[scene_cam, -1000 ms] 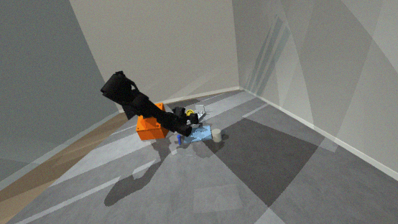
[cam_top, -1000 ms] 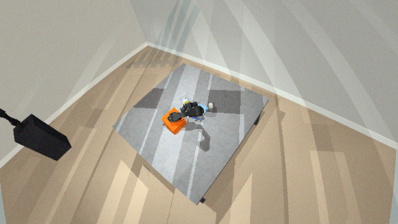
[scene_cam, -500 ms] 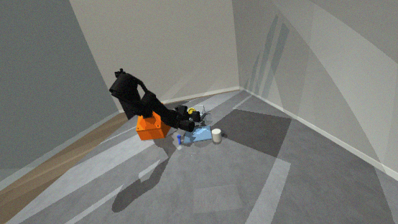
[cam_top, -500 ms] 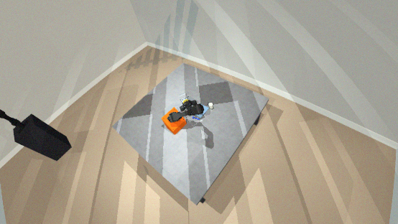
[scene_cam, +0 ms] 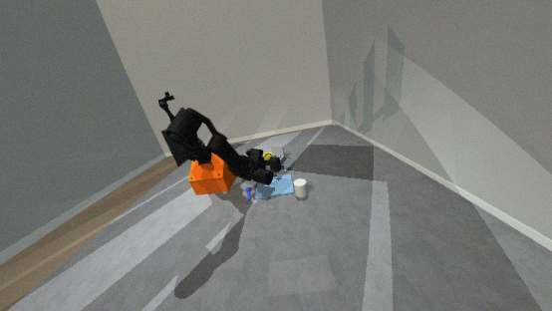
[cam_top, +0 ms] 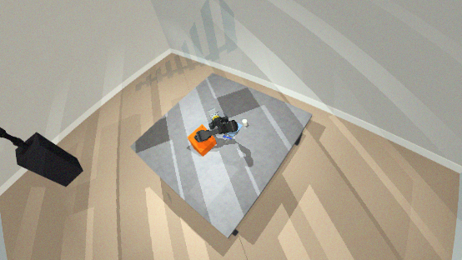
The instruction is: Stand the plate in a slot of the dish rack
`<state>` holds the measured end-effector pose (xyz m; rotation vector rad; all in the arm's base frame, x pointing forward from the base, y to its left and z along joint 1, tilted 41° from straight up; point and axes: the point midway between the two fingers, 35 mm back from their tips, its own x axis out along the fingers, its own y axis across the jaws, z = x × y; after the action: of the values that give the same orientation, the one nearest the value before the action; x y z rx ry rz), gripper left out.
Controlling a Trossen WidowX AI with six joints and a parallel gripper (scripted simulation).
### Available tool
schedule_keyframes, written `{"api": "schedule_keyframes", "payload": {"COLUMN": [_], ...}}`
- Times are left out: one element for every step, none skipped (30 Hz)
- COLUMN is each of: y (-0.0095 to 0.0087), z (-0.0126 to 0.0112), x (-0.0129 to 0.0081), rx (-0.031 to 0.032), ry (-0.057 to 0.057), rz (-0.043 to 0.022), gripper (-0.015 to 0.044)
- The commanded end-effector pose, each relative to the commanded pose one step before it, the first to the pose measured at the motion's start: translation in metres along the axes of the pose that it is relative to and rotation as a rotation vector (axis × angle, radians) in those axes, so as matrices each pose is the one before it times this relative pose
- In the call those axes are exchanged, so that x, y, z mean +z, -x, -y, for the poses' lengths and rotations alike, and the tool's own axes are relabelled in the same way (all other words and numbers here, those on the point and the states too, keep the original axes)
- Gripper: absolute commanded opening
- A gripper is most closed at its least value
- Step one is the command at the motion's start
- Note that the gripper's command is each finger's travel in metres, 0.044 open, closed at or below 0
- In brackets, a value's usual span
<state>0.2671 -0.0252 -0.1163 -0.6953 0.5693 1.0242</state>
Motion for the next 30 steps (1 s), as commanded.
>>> {"api": "schedule_keyframes", "payload": {"y": [-0.00085,0.0006,0.00024,0.0,0.0,0.0,0.0,0.0,0.0,0.0,0.0,0.0,0.0,0.0,0.0,0.0,0.0,0.0,0.0,0.0,0.0,0.0,0.0,0.0,0.0,0.0,0.0,0.0,0.0,0.0], "z": [-0.00011,0.00006,0.00002,0.0,0.0,0.0,0.0,0.0,0.0,0.0,0.0,0.0,0.0,0.0,0.0,0.0,0.0,0.0,0.0,0.0,0.0,0.0,0.0,0.0,0.0,0.0,0.0,0.0,0.0,0.0], "x": [-0.00282,0.002,0.0008,0.0,0.0,0.0,0.0,0.0,0.0,0.0,0.0,0.0,0.0,0.0,0.0,0.0,0.0,0.0,0.0,0.0,0.0,0.0,0.0,0.0,0.0,0.0,0.0,0.0,0.0,0.0], "rx": [0.00083,-0.00066,-0.00029,0.0,0.0,0.0,0.0,0.0,0.0,0.0,0.0,0.0,0.0,0.0,0.0,0.0,0.0,0.0,0.0,0.0,0.0,0.0,0.0,0.0,0.0,0.0,0.0,0.0,0.0,0.0], "ry": [0.0028,-0.002,-0.0008,0.0,0.0,0.0,0.0,0.0,0.0,0.0,0.0,0.0,0.0,0.0,0.0,0.0,0.0,0.0,0.0,0.0,0.0,0.0,0.0,0.0,0.0,0.0,0.0,0.0,0.0,0.0], "rz": [0.00457,-0.00322,-0.00128,0.0,0.0,0.0,0.0,0.0,0.0,0.0,0.0,0.0,0.0,0.0,0.0,0.0,0.0,0.0,0.0,0.0,0.0,0.0,0.0,0.0,0.0,0.0,0.0,0.0,0.0,0.0], "gripper": [0.0,0.0,0.0,0.0,0.0,0.0,0.0,0.0,0.0,0.0,0.0,0.0,0.0026,0.0052,0.0079,0.0105,0.0131,0.0157,0.0184,0.021,0.0236,0.0263,0.0289,0.0315,0.0341,0.0368,0.0394,0.04,0.04,0.04]}}
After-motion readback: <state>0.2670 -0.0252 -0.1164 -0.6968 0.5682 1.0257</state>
